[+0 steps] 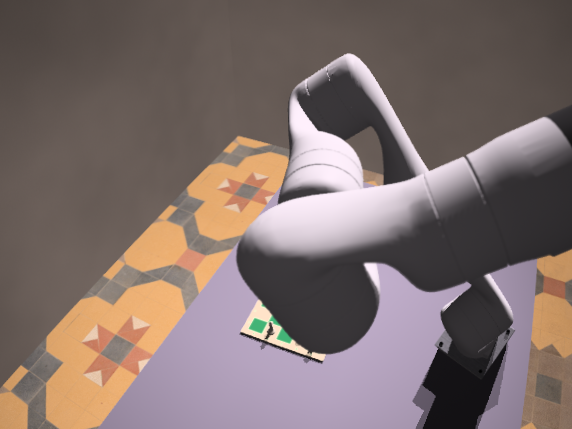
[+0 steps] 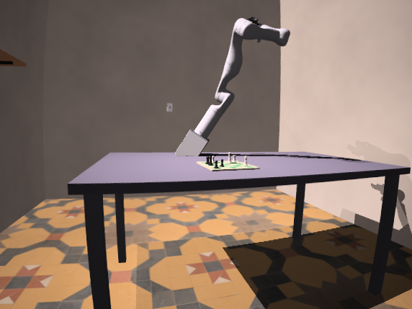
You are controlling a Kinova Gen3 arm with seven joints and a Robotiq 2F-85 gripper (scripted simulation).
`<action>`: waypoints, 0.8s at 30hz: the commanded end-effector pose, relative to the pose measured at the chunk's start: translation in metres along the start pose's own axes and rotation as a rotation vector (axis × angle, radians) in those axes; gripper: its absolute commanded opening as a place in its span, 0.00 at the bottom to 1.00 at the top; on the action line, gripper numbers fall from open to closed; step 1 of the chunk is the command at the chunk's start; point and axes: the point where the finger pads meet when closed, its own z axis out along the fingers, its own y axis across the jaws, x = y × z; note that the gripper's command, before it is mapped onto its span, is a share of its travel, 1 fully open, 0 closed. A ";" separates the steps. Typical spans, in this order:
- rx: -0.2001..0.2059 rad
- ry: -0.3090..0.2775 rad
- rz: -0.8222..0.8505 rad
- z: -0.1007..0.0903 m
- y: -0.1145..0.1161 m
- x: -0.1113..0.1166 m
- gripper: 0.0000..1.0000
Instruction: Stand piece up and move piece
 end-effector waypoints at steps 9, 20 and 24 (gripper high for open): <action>0.237 0.027 0.125 -0.074 -0.099 0.020 1.00; 0.518 0.073 0.333 -0.181 -0.210 0.074 1.00; 0.630 0.099 0.435 -0.229 -0.249 0.106 1.00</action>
